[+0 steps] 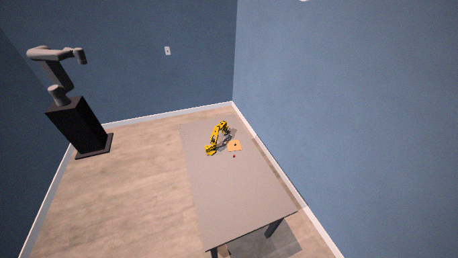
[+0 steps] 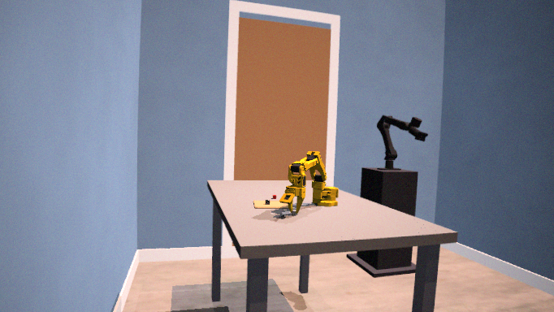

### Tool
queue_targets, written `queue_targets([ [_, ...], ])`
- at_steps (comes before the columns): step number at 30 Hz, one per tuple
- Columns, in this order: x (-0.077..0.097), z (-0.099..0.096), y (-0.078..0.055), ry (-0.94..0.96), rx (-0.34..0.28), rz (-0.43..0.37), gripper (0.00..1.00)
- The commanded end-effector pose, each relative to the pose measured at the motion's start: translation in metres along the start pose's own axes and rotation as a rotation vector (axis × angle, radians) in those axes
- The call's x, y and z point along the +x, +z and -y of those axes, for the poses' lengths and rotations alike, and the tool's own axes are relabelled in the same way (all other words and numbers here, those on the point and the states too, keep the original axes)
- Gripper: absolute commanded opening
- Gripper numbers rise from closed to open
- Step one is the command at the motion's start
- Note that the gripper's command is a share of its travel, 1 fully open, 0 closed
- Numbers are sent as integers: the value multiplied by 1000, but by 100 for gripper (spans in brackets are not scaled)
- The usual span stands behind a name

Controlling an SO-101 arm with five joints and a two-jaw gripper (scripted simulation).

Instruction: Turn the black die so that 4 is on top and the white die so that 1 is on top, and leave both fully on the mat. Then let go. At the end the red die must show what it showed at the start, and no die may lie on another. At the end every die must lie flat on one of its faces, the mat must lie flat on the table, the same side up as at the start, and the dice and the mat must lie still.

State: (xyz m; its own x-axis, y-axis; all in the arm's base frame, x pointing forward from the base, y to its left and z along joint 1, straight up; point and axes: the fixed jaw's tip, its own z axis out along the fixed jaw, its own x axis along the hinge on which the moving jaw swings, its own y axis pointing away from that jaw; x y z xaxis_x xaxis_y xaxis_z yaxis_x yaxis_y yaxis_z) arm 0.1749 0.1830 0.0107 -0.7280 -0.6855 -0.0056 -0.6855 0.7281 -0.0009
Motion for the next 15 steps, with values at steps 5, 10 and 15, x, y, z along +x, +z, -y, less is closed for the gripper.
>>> queue_targets([
  [5,-4,2,-7,2,-2,39,0],
  [10,-4,2,-7,2,-2,39,0],
  [15,-5,2,-8,2,-2,39,0],
])
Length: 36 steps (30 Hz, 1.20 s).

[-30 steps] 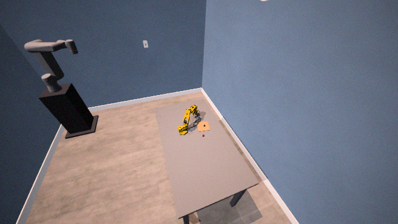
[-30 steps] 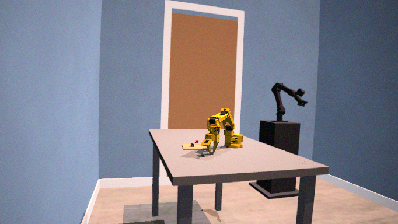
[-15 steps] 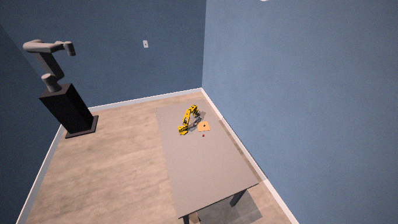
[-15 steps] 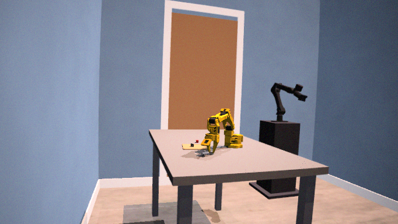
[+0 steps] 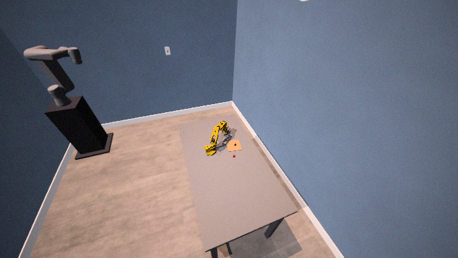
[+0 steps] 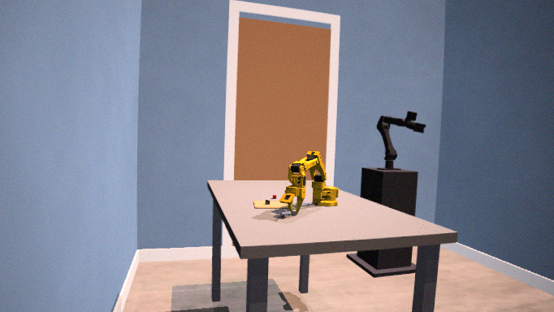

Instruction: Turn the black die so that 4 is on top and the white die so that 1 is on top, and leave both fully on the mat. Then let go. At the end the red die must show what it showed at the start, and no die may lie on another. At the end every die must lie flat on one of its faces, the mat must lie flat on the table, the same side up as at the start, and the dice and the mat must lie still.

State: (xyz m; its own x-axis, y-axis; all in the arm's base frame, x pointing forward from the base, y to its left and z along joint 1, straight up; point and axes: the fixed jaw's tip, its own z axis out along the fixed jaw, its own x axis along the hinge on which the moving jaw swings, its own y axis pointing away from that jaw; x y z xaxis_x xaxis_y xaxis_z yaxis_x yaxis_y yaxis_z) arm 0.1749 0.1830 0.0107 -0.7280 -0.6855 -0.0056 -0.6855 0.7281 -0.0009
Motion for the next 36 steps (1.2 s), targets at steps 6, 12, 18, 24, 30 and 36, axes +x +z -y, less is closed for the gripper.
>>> queue_targets([
  [6,-5,1,-20,2,-2,45,0],
  [12,-5,0,-31,2,-2,51,0],
  [18,-4,-2,-48,2,-3,59,0],
  [24,-3,-3,-55,2,-3,69,0],
  [30,-4,-3,-56,2,-4,72,0],
  [36,-4,-3,-56,2,-4,72,0],
])
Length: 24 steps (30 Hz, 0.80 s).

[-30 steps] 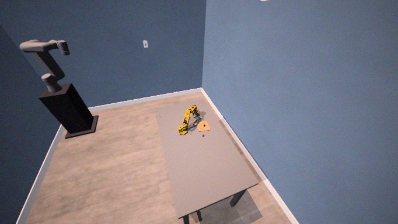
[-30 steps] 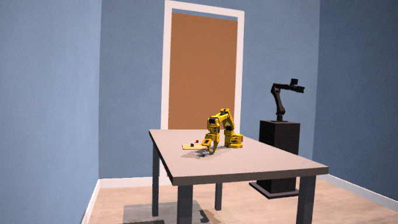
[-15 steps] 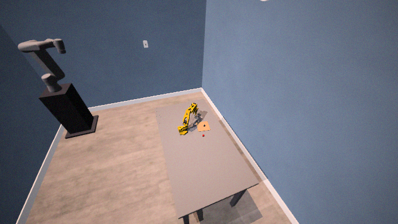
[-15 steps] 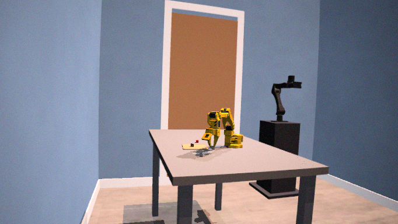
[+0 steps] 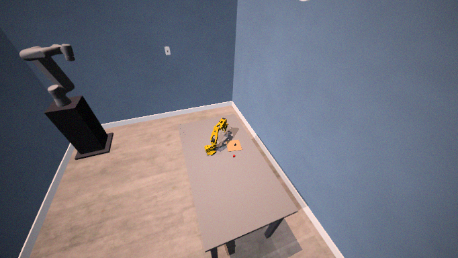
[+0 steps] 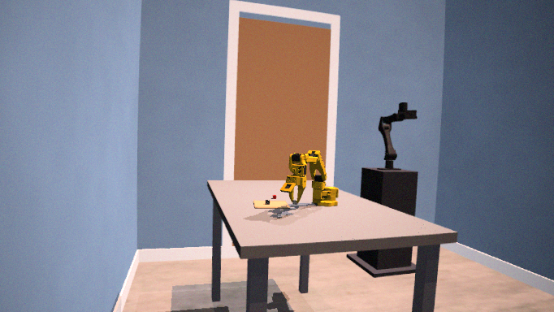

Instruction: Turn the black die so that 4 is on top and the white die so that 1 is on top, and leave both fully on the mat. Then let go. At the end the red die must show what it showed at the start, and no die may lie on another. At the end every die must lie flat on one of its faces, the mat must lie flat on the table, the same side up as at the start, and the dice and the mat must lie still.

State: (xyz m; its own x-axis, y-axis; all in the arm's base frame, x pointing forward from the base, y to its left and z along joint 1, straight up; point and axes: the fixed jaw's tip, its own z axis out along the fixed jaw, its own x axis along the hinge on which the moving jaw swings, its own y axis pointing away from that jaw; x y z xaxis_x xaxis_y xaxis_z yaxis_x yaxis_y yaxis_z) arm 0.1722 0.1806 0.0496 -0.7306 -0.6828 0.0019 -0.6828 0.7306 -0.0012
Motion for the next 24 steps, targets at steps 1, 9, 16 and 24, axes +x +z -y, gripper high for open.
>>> queue_targets([
  [1,-7,-3,-17,-2,-4,79,0],
  [9,-7,-3,-17,-2,-4,79,0],
  [16,-6,1,-17,14,-3,75,0],
  [24,1,33,-17,141,1,66,0],
])
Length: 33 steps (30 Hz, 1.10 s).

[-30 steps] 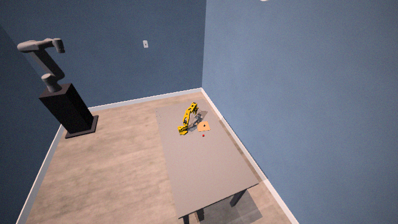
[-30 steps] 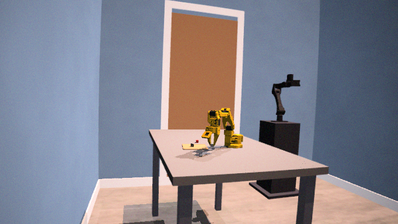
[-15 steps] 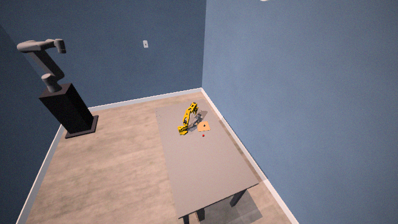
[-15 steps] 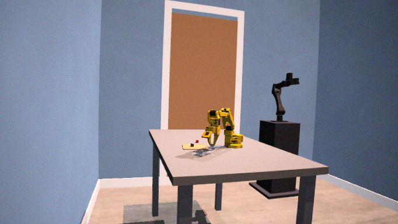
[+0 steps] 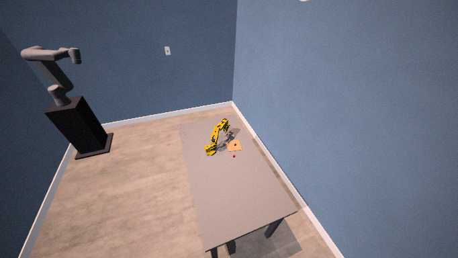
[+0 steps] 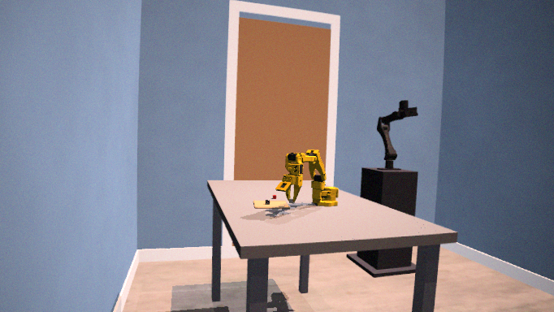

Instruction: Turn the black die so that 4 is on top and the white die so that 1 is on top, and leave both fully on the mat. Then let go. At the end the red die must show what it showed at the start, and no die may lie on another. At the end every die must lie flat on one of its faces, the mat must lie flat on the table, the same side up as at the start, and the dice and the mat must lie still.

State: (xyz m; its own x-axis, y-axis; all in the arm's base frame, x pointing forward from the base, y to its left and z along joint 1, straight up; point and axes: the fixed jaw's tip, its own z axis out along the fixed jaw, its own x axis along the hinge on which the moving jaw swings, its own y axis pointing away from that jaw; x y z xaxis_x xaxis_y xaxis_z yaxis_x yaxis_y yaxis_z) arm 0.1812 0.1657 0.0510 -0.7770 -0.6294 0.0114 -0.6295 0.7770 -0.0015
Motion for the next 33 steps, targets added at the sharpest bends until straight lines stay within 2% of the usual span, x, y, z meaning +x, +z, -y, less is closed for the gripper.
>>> queue_targets([
  [1,-3,22,-15,96,-1,75,0],
  [3,-3,22,-15,96,-1,75,0],
  [9,11,65,-14,278,3,69,0],
  [18,47,120,-11,560,7,59,0],
  [20,47,120,-11,560,7,59,0],
  [27,69,141,-8,695,9,54,0],
  [33,75,146,-8,728,9,53,0],
])
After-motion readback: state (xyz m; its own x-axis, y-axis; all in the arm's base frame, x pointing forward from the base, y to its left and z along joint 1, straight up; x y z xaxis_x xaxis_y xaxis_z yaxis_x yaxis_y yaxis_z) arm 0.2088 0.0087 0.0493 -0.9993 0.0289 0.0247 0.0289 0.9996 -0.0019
